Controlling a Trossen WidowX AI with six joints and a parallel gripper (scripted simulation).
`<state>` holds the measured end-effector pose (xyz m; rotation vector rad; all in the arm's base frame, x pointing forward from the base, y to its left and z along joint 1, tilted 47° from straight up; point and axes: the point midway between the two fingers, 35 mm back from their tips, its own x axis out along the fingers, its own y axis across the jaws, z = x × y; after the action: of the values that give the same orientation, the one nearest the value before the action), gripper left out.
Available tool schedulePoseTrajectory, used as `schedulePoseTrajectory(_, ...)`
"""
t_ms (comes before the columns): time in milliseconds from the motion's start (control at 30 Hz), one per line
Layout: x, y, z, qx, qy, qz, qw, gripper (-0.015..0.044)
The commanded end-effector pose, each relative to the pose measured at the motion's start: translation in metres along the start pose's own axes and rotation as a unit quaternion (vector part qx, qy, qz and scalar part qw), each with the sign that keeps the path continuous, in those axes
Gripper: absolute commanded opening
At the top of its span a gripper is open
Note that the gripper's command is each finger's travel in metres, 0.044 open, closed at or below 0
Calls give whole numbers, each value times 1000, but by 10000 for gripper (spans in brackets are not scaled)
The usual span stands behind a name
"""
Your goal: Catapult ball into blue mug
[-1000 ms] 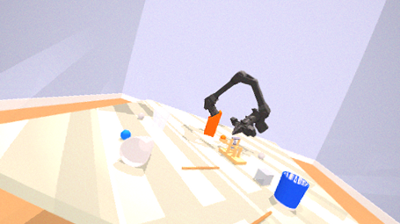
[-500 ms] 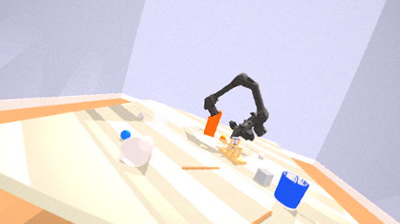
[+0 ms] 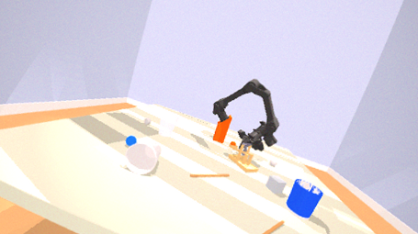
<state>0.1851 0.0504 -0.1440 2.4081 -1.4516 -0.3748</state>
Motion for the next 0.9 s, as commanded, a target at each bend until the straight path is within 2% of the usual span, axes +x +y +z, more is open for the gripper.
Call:
schedulePoseTrajectory(0,6,1,5,-2,1,-1,1000,0)
schedulePoseTrajectory(267,23,3,22,-16,-4,-2,1000,0)
schedulePoseTrajectory(433,21,2,21,-16,-4,-2,1000,0)
schedulePoseTrajectory(500,2,-4,14,-15,-6,-3,1000,0)
schedulePoseTrajectory(633,-66,-7,-8,-14,-9,-5,1000,0)
schedulePoseTrajectory(733,-104,1,-21,-13,-9,-4,1000,0)
schedulePoseTrajectory(833,-110,3,-23,-12,-9,-4,1000,0)
schedulePoseTrajectory(867,-91,-6,-17,-9,-12,-13,1000,26)
